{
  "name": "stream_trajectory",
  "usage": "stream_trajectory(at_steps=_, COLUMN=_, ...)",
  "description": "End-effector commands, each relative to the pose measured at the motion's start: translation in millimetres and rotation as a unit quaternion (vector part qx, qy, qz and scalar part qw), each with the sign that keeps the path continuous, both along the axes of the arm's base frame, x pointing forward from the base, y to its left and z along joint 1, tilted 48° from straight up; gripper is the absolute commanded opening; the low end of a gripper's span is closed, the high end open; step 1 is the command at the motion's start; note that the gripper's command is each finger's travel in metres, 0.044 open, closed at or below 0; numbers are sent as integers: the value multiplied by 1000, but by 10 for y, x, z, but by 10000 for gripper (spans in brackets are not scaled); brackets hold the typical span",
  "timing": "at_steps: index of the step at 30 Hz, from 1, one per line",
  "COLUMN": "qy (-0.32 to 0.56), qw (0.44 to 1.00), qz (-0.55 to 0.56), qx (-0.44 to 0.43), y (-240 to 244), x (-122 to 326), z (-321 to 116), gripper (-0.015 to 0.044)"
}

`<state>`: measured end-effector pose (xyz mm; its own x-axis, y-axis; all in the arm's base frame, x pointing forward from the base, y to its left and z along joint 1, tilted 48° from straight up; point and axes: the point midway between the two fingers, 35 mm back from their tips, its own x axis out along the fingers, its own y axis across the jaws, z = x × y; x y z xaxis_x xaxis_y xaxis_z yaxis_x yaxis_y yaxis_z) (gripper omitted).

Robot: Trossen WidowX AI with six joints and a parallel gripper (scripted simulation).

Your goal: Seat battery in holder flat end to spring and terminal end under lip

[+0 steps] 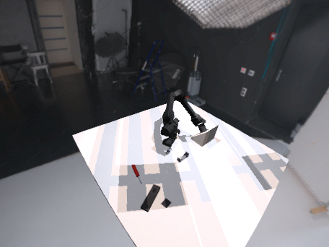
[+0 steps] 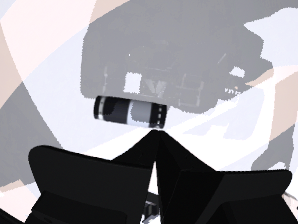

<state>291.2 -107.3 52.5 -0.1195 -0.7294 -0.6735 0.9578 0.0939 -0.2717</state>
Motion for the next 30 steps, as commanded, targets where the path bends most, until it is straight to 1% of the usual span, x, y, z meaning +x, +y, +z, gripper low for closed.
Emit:
stream_trajectory(at_steps=1, qy=-6, qw=1000, qz=2, qx=4, y=198, x=71, z=151, gripper=0)
stream_trajectory(at_steps=7, qy=-5, qw=1000, qz=0, qx=2, y=512, x=98, z=445, gripper=0)
stream_trajectory(at_steps=18, qy=-5, qw=1000, qz=5, qx=0, y=507, x=106, z=445, gripper=0)
stream_trajectory(at_steps=20, qy=15, qw=1000, qz=23, qx=3, y=491, x=111, z=429, gripper=53)
stream_trajectory(at_steps=23, qy=105, qw=989, qz=106, qx=18, y=424, x=137, z=350, gripper=131)
stream_trajectory(at_steps=27, qy=229, qw=947, qz=220, qx=38, y=325, x=168, z=239, gripper=234)
stream_trajectory(at_steps=30, qy=318, qw=898, qz=301, qx=52, y=250, x=186, z=157, gripper=234)
